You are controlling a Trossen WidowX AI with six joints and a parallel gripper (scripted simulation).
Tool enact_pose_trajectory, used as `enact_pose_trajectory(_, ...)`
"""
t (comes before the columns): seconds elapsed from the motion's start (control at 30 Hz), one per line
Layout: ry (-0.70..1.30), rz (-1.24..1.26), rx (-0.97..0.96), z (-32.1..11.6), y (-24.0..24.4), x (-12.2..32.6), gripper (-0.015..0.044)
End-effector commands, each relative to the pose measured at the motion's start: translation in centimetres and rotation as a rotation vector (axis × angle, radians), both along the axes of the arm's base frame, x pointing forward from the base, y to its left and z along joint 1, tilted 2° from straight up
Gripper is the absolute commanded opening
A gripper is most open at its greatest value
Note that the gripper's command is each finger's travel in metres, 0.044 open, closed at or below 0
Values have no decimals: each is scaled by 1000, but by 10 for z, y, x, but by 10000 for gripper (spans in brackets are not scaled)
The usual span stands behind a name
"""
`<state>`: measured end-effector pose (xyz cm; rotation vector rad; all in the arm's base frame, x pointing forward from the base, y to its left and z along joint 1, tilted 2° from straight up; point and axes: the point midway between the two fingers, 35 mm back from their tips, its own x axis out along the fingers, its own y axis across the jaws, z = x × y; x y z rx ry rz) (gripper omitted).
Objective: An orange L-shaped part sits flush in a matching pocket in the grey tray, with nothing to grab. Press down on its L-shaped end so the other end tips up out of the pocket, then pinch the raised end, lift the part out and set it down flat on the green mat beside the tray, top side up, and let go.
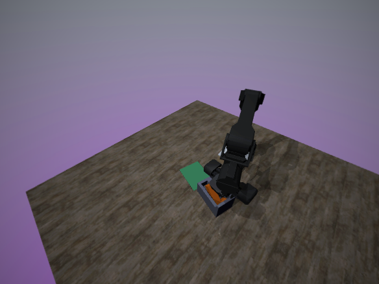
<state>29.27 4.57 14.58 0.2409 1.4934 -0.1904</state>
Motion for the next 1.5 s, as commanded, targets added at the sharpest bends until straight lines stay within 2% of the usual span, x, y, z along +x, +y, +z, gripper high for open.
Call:
enact_pose_trajectory(0.0,-3,219,-17,0,-13,-4,280)
enact_pose_trajectory(0.47,-7,1341,-90,-3,-65,-27,280)
enact_pose_trajectory(0.7,-7,1355,-91,-4,-66,-27,280)
enact_pose_trajectory(0.97,-7,1355,-91,-33,-65,-26,280)
enact_pose_trajectory(1.47,-7,1355,-91,-54,-65,-24,280)
